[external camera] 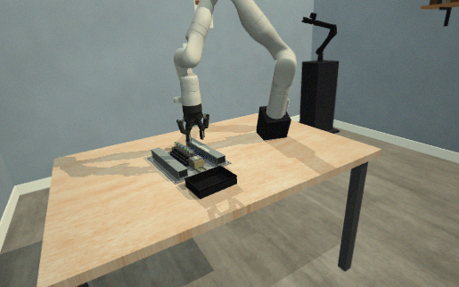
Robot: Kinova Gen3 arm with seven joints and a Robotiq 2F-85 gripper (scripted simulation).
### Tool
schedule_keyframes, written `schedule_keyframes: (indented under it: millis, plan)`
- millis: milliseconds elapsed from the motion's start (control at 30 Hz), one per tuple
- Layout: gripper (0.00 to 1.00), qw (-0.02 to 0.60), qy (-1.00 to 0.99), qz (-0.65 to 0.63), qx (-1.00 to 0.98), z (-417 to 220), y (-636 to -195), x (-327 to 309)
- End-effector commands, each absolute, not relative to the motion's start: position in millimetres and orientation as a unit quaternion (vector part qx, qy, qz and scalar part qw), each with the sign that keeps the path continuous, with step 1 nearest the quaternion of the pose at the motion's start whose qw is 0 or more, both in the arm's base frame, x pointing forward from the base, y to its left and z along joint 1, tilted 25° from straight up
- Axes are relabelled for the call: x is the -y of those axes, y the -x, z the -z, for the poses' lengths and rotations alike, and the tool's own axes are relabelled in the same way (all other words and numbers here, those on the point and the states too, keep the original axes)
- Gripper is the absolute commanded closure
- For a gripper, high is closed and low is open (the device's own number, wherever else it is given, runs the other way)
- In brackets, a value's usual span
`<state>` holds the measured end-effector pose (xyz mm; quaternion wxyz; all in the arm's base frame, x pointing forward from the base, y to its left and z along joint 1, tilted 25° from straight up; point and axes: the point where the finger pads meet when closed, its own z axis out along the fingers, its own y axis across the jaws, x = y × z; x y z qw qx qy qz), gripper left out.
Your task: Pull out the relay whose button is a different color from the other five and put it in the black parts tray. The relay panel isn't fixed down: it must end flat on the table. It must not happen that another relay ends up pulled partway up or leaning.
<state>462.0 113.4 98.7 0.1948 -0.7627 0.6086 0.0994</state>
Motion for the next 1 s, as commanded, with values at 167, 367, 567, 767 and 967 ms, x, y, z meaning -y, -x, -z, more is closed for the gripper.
schedule_keyframes:
  millis: [167, 367, 567, 767, 967]
  plan:
    - [0.39, 0.195, 0.763, -0.099, -0.609, -99.2, -462.5, -113.0]
    - [0.39, 0.195, 0.763, -0.099, -0.609, -96.3, -464.3, -106.3]
    - [0.39, 0.195, 0.763, -0.099, -0.609, -84.5, -471.6, -79.3]
    - [0.39, 0.195, 0.763, -0.099, -0.609, -75.2, -477.3, -57.9]
    - [0.39, 0.195, 0.763, -0.099, -0.609, -67.3, -482.2, -39.9]
